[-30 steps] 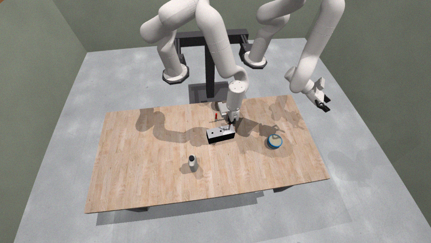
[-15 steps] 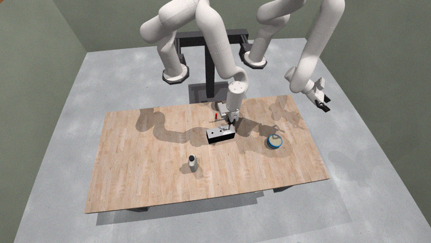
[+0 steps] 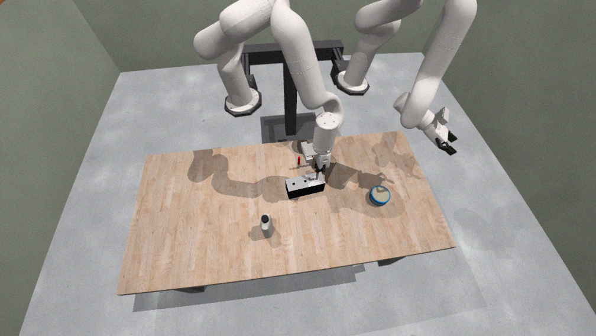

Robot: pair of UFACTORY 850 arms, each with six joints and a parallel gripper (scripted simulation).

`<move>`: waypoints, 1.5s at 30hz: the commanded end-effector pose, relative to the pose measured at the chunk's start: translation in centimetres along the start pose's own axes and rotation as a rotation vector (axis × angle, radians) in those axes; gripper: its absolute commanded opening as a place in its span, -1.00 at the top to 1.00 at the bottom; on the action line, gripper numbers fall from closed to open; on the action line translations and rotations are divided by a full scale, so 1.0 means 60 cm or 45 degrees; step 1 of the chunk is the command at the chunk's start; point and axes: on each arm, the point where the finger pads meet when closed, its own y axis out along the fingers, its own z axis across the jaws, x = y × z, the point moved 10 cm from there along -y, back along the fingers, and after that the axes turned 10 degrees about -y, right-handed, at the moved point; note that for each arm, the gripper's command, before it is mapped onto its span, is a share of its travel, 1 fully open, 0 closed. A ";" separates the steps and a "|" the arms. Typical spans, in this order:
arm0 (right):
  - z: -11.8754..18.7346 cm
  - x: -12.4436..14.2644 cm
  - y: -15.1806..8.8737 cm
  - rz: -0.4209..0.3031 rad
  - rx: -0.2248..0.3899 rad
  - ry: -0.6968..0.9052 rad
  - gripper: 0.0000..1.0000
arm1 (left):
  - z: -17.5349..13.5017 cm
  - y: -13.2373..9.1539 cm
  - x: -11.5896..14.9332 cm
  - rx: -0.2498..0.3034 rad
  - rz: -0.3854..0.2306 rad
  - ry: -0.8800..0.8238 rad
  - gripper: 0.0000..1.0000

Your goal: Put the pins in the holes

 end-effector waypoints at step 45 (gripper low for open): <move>0.000 0.001 0.005 -0.001 -0.003 0.000 1.00 | 0.001 0.000 -0.001 0.001 0.002 -0.001 -1.00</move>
